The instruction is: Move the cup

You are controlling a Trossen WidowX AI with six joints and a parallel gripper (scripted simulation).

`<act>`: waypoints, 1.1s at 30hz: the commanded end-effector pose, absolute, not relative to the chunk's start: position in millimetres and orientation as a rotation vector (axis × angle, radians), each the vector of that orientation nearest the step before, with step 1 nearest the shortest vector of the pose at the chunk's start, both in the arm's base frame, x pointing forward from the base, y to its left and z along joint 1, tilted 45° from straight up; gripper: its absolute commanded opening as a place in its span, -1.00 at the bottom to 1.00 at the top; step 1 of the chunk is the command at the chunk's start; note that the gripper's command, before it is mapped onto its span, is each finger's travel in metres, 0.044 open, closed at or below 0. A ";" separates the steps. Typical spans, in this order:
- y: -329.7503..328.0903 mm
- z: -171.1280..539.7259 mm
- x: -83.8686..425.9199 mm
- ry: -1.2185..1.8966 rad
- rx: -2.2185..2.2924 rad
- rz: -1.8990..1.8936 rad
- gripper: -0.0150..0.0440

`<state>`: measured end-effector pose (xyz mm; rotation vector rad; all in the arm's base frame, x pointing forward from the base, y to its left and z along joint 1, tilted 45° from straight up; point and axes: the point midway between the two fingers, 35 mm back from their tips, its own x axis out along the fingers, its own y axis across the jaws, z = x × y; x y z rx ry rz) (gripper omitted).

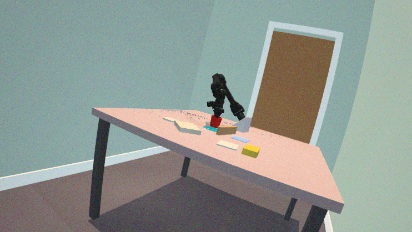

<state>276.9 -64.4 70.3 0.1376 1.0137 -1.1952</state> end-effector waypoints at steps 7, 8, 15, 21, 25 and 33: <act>-70.2 65.4 276.2 1.013 0.137 -1.197 -0.49; -70.2 65.4 276.2 1.013 0.137 -1.197 -0.49; -70.2 65.4 276.2 1.013 0.137 -1.197 -0.49; -70.2 65.4 276.2 1.013 0.137 -1.197 -0.22; -70.2 65.4 276.2 1.013 0.137 -1.197 -0.06; -67.8 67.6 276.5 1.013 0.137 -1.196 -0.06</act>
